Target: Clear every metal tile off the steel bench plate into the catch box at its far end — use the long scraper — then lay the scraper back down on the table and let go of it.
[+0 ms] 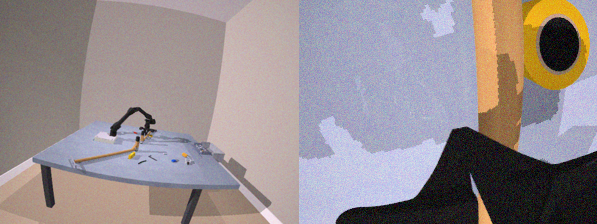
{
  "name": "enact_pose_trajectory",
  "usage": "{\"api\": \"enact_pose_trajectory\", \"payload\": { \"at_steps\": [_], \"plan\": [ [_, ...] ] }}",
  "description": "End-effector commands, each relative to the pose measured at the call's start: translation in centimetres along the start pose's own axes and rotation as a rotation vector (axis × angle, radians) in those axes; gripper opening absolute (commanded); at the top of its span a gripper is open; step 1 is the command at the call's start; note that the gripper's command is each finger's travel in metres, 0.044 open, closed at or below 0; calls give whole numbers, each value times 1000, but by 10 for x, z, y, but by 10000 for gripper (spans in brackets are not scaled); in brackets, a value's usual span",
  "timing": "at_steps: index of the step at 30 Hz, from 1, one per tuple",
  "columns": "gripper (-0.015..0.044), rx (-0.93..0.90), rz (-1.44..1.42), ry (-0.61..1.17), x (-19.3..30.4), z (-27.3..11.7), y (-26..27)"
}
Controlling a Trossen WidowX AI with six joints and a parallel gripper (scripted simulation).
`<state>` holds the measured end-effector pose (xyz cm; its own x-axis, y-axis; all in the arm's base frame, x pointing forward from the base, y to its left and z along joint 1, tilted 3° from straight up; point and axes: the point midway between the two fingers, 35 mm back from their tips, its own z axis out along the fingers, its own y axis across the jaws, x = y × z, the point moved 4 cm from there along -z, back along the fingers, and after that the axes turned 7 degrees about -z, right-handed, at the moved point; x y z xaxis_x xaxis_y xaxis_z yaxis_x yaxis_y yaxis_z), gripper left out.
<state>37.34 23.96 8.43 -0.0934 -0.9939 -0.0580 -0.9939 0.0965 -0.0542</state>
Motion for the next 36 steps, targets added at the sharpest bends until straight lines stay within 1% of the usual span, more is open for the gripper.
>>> {"api": "enact_pose_trajectory", "payload": {
  "at_steps": [1, 36],
  "plan": [
    [0, 9, -5, -6, -1, -1, -7],
    [0, 12, -5, -6, 6, -1, -42]
  ]
}}
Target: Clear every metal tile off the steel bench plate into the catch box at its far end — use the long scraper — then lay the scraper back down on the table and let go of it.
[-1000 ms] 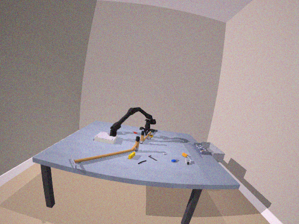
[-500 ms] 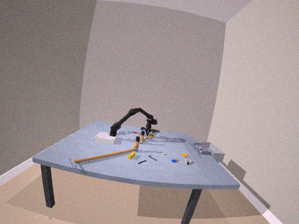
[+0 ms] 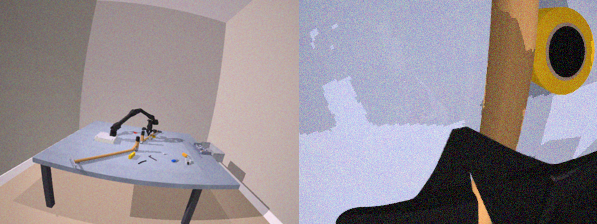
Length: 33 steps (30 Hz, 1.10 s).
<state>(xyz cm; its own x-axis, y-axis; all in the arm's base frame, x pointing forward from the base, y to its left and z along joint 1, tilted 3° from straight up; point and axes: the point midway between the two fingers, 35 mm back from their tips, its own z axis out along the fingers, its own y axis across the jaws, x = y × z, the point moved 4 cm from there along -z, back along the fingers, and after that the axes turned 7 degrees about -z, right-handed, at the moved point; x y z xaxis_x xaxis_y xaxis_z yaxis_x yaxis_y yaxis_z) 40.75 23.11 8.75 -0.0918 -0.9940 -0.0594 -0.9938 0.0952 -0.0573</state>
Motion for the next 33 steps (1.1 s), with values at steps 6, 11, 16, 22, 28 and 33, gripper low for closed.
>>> {"api": "enact_pose_trajectory", "payload": {
  "at_steps": [6, 11, 16, 22, 28, 33],
  "plan": [
    [0, 9, -4, -4, 2, 1, -12],
    [0, 10, -4, -4, 4, 1, -17],
    [0, 10, -4, -4, 5, 1, -22],
    [0, 11, -4, -3, 7, 2, -27],
    [0, 4, -2, -3, 7, -1, -25],
    [0, 5, -2, -3, 6, -16, -26]
  ]
}}
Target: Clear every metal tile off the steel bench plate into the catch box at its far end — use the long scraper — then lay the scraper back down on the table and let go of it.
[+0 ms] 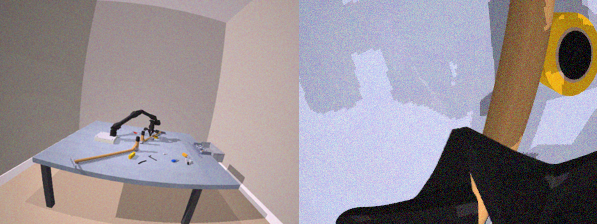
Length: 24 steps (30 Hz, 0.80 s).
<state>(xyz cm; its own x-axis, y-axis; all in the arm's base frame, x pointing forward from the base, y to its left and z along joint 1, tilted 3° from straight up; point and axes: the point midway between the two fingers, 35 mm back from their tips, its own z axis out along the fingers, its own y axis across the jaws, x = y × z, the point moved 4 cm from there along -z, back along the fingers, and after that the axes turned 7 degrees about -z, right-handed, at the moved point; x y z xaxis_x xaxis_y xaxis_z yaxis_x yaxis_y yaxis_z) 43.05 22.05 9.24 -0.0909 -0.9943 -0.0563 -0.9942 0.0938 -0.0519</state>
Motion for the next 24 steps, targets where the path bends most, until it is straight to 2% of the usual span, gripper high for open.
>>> {"api": "enact_pose_trajectory", "payload": {
  "at_steps": [1, 13, 18, 24],
  "plan": [
    [0, 10, 0, -6, -2, -15, -2],
    [0, 10, 0, -6, -1, -54, 0],
    [0, 10, 2, -6, -1, -57, 1],
    [0, 10, 98, -7, -7, -83, 19]
  ]
}}
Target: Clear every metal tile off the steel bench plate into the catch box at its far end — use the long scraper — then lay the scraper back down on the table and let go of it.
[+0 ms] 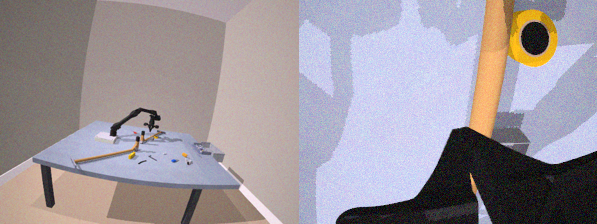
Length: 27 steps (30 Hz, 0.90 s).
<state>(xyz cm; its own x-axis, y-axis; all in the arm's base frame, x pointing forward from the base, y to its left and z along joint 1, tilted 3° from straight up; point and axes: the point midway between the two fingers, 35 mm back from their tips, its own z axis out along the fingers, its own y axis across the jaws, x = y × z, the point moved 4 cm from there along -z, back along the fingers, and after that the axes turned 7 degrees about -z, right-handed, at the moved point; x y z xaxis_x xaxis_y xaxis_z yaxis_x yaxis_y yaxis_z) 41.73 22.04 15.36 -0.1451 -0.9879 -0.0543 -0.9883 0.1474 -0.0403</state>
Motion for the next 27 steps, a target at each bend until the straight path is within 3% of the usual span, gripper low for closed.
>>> {"api": "enact_pose_trajectory", "payload": {
  "at_steps": [1, 10, 27],
  "plan": [
    [0, 18, 62, -13, -5, -26, 14],
    [0, 18, 142, -15, -7, -47, 31],
    [0, 18, 161, -15, -10, -19, 26]
  ]
}}
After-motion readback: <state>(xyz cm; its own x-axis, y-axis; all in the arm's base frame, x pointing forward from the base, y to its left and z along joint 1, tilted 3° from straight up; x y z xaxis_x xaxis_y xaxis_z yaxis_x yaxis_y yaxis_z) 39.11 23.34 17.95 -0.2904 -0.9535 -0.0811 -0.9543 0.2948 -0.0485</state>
